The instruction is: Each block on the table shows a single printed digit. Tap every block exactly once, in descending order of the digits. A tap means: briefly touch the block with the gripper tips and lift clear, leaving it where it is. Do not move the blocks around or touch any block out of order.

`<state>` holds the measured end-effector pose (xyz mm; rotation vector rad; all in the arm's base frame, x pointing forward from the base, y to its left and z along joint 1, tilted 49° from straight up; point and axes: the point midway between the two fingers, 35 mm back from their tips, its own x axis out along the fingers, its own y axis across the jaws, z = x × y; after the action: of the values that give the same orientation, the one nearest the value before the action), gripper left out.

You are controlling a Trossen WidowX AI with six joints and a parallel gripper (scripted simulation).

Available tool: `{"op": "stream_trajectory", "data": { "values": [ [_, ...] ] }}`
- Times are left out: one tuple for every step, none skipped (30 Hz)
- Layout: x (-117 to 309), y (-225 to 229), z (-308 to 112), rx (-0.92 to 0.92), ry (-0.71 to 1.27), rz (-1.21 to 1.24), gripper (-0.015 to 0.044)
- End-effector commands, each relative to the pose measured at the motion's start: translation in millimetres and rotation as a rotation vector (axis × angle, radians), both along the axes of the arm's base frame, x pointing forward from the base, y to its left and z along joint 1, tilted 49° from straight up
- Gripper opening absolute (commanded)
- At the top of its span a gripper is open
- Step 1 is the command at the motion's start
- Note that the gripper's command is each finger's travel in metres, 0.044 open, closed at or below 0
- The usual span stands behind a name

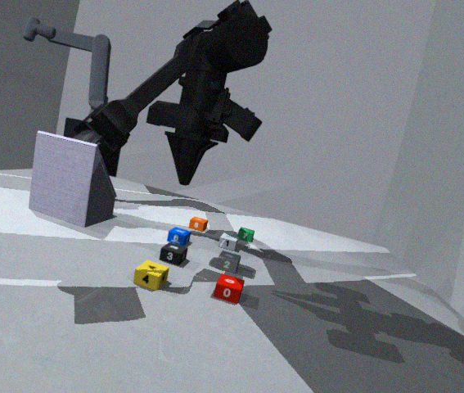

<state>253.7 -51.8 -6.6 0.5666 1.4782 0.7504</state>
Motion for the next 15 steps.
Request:
{"op": "stream_trajectory", "data": {
  "values": [
    [0, -4, 6, 0.003, 0.006, 0.013, 0.002],
    [7, -2, 8, 0.001, 0.005, 0.012, 0.002],
    [18, 1, 12, 0.0, 0.005, 0.012, 0.002],
    [31, 5, 17, -0.001, 0.004, 0.011, 0.002],
    [45, 11, 23, -0.001, 0.003, 0.011, 0.002],
    [57, 18, 28, 0.0, 0.003, 0.011, 0.002],
    [70, 25, 35, 0.002, 0.002, 0.011, 0.002],
    [79, 32, 40, 0.005, 0.002, 0.012, 0.002],
    [85, 36, 43, 0.006, 0.001, 0.013, 0.002],
    [87, 37, 44, 0.007, 0.001, 0.013, 0.002],
    [87, 37, 44, 0.007, 0.001, 0.013, 0.002],
    [87, 37, 44, 0.007, 0.001, 0.013, 0.002],
    [87, 37, 44, 0.007, 0.001, 0.013, 0.002],
    [87, 37, 44, 0.007, 0.001, 0.013, 0.002],
    [87, 39, 42, 0.006, 0.001, 0.014, 0.002]
  ]
}}
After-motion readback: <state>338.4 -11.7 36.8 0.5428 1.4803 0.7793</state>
